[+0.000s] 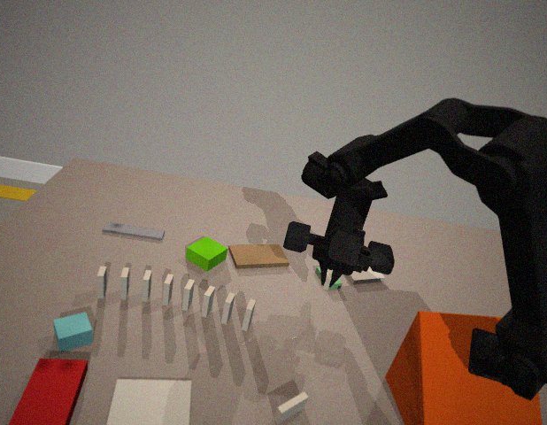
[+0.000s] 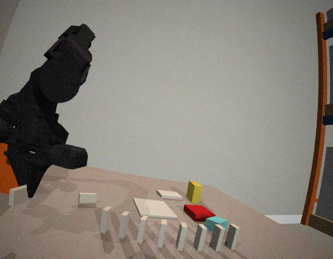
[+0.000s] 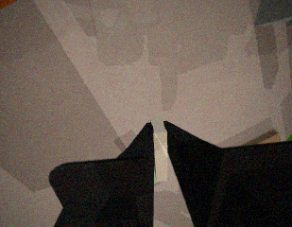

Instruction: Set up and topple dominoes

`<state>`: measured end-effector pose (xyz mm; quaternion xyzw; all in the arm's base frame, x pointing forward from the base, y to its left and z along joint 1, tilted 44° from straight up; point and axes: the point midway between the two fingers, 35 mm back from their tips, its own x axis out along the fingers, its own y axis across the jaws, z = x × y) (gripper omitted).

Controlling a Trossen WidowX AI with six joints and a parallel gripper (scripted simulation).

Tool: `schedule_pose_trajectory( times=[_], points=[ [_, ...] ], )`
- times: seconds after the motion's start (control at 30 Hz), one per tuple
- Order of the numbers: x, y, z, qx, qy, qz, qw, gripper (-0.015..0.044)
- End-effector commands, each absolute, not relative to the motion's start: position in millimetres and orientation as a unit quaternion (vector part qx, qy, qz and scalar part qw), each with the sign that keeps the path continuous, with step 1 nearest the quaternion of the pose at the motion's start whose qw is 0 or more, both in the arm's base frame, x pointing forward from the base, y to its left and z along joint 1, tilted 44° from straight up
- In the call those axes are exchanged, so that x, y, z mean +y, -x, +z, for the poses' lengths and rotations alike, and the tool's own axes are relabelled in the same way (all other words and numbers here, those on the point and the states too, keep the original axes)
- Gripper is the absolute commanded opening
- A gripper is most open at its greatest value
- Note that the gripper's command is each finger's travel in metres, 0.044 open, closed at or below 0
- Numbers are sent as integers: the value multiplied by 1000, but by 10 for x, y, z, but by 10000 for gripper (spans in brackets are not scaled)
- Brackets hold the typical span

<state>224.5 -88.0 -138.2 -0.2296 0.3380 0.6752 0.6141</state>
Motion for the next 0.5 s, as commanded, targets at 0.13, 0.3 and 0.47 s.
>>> schedule_pose_trajectory(
  times=[0.13,0.3,0.47],
  points=[
    [-1512,-2414,-668,338,239,673,613,29],
    [-1533,-2421,-651,344,234,670,615,29],
    [-1644,-2511,-735,480,96,579,651,29]
  ],
)
